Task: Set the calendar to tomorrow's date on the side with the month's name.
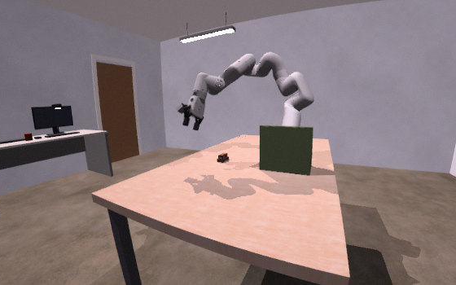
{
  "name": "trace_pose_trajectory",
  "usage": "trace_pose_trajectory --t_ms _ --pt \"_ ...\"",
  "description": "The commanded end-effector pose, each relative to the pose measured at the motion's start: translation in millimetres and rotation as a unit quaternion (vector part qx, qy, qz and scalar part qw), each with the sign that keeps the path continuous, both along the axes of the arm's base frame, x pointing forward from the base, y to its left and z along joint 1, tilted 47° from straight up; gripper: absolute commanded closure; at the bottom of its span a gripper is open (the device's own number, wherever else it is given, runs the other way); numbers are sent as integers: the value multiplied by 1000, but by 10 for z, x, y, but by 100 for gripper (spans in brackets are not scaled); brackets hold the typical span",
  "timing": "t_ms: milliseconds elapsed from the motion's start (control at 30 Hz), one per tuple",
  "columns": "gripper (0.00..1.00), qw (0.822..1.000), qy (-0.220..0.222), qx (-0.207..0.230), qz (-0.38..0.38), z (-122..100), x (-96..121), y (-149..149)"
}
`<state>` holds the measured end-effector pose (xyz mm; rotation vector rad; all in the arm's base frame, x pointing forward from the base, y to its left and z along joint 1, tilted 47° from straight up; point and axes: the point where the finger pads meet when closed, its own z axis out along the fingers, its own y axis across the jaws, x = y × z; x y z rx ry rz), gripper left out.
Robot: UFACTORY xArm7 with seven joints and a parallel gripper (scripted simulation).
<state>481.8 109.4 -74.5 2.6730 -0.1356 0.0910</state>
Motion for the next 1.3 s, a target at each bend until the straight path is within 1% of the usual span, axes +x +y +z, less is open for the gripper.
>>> trace_pose_trajectory --t_ms 0,33,100,133,267,300,400,433,500,533,600,633,700,1267 --pt "0 999 5 -42 0 189 -218 -315" --pt "0 997 18 -80 -8 339 -422 -647" --pt "0 997 18 -80 -8 339 -422 -647" --pt "0 993 30 -111 -17 470 -614 -923" --pt "0 993 30 -111 -17 474 -620 -931" --pt "0 990 41 -136 -24 586 -797 -1158" --pt "0 990 41 -136 -24 586 -797 -1158" --pt "0 986 50 -154 -30 670 -942 -1327" --pt "0 986 50 -154 -30 670 -942 -1327" --pt "0 984 56 -166 -34 727 -1046 -1440" --pt "0 984 56 -166 -34 727 -1046 -1440" --pt "0 982 60 -172 -37 759 -1108 -1505" --pt "0 982 62 -175 -38 772 -1134 -1531" --pt "0 982 62 -176 -38 774 -1138 -1535"
